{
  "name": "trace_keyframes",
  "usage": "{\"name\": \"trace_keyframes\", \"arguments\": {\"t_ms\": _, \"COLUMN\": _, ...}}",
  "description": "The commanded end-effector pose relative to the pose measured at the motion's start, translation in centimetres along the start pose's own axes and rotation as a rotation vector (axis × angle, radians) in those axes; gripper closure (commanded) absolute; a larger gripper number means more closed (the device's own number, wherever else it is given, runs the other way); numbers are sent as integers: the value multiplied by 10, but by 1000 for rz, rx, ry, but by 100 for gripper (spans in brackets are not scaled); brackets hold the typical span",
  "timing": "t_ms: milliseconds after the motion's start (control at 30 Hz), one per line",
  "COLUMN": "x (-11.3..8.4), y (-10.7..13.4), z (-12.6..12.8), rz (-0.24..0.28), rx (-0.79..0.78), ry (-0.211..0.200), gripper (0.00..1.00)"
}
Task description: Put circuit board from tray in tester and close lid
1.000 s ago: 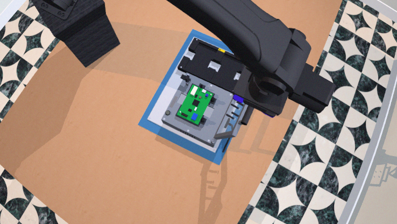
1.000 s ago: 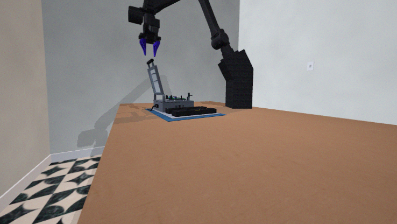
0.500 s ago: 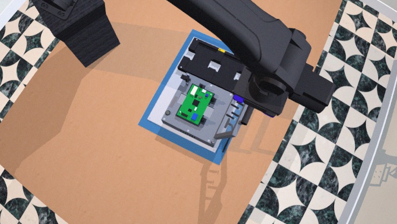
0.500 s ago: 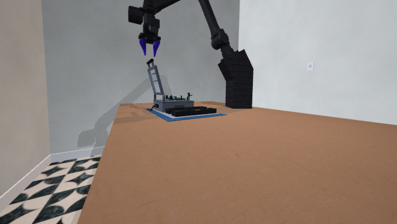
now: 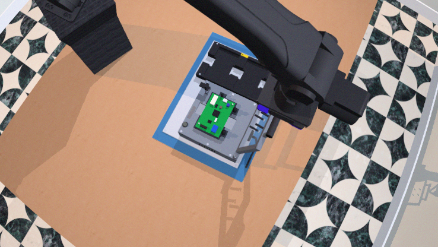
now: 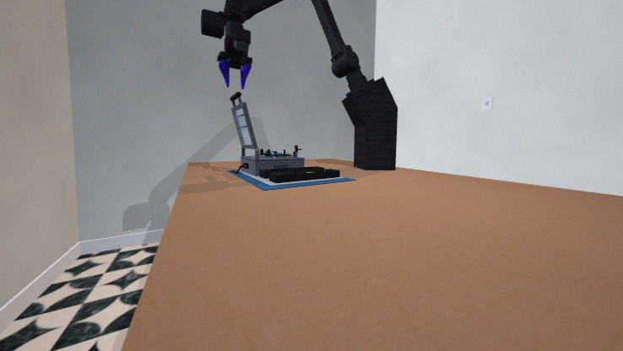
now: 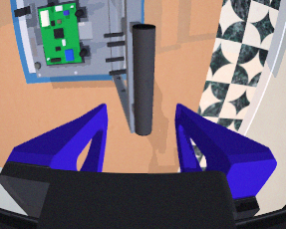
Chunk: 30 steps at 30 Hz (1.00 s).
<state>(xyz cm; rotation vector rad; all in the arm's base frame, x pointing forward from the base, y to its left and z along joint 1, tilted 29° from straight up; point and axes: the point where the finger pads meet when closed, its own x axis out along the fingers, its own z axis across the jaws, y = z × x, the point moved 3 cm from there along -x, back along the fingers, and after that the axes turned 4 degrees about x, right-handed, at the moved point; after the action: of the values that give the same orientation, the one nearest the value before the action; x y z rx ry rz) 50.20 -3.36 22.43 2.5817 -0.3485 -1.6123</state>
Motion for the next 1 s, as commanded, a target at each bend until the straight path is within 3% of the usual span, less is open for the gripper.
{"name": "trace_keyframes", "arguments": {"t_ms": 0, "x": -15, "y": -10, "z": -24, "rz": -14, "rx": -5, "ry": 56, "gripper": 52}}
{"name": "trace_keyframes", "arguments": {"t_ms": 967, "x": -19, "y": -10, "z": -25, "rz": -15, "rx": -3, "ry": 69, "gripper": 52}}
